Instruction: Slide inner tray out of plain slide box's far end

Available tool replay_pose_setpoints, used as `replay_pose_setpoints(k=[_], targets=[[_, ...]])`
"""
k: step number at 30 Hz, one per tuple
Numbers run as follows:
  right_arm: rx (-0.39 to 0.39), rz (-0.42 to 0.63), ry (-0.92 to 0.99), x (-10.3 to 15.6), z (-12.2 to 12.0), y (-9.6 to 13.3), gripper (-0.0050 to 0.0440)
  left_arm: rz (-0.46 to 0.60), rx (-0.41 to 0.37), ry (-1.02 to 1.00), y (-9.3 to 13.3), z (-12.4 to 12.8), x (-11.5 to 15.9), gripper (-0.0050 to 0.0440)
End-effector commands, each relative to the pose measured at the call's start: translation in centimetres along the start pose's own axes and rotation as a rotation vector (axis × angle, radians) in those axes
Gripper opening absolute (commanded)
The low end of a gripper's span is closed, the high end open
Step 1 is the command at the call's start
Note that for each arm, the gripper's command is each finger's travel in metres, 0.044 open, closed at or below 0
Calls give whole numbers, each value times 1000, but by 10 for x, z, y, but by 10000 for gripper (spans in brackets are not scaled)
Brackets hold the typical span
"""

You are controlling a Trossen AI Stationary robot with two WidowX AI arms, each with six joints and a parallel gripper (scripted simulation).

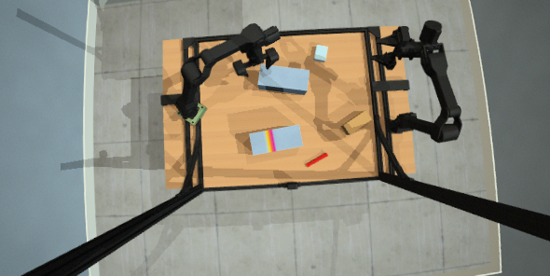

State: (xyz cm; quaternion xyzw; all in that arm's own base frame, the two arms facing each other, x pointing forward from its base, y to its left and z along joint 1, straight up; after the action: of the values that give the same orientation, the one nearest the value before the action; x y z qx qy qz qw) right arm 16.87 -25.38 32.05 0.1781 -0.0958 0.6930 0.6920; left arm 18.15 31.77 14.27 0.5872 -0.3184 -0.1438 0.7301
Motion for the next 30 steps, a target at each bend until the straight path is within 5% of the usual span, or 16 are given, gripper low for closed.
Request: replay_pose_setpoints(k=[1, 17, 22, 30], targets=[[0, 0, 0, 0, 0, 0, 440, 0, 0, 0, 0, 0, 0, 440], [0, 0, 0, 0, 0, 0, 440, 0, 0, 0, 0, 0, 0, 440], [53, -16, 174, -10, -13, -25, 320, -34, 1, -226, 0, -3, 4, 320], [121, -25, 402, -19, -32, -57, 248, -78, -6, -515, 0, -8, 8, 248]])
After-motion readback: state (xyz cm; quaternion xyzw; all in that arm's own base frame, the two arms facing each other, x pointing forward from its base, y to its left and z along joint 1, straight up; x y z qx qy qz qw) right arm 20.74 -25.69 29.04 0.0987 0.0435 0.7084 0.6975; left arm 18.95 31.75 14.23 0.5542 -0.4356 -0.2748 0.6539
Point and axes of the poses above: on each arm, the point midway between the two fingers, 35 mm back from their tips, its own y axis back along the fingers, its own z axis across the jaws, x = y × z, the point moved 3 cm from there along y, back along the fingers, and after that the axes turned 6 degrees about -y, right-handed, at the moved point
